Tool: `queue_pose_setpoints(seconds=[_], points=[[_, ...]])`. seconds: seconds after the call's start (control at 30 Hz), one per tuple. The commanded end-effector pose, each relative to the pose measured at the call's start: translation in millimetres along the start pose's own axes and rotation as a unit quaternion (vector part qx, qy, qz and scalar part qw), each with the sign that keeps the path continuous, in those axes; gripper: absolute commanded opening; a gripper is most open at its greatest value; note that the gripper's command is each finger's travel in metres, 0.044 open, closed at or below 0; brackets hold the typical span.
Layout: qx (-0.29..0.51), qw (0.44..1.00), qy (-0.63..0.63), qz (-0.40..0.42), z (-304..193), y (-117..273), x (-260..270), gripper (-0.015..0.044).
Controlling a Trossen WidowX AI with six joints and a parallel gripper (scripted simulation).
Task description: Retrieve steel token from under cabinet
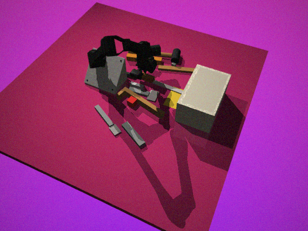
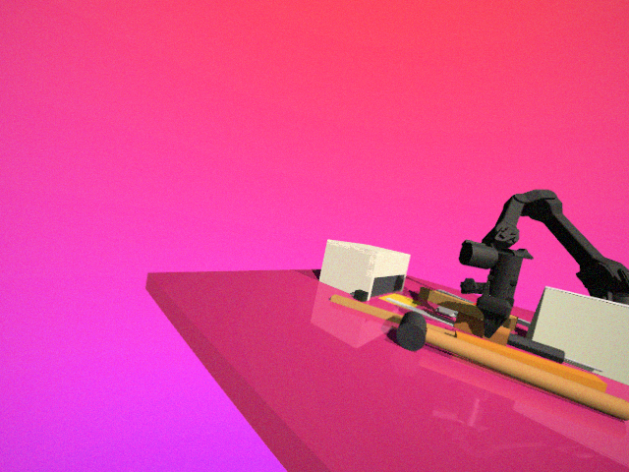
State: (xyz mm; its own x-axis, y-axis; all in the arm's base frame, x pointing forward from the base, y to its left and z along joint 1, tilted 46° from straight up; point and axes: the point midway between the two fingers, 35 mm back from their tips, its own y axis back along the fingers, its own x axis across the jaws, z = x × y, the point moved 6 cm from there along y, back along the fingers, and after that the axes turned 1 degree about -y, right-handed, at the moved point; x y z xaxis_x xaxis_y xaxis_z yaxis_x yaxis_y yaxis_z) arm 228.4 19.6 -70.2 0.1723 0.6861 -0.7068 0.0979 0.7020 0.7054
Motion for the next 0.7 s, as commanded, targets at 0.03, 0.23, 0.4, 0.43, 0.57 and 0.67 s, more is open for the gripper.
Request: queue_pose_setpoints(seconds=[0.03, 0.23, 0.4, 0.43, 0.57, 0.67], points=[[0.0, 1.0, 0.003, -0.001, 2.3, -3.7, 0.1, 0.027], [0.0, 1.0, 0.001, 0.001, 1.1, -1.2, 0.2, 0.0139], [0.0, 1.0, 0.001, 0.001, 1.1, -1.2, 0.2, 0.0105], [0.0, 1.0, 0.001, 0.001, 1.1, -1.2, 0.2, 0.0098], [0.0, 1.0, 0.001, 0.001, 1.1, -1.2, 0.2, 0.0033], [0.0, 1.0, 0.001, 0.001, 0.8, -1.1, 0.2, 0.0]])
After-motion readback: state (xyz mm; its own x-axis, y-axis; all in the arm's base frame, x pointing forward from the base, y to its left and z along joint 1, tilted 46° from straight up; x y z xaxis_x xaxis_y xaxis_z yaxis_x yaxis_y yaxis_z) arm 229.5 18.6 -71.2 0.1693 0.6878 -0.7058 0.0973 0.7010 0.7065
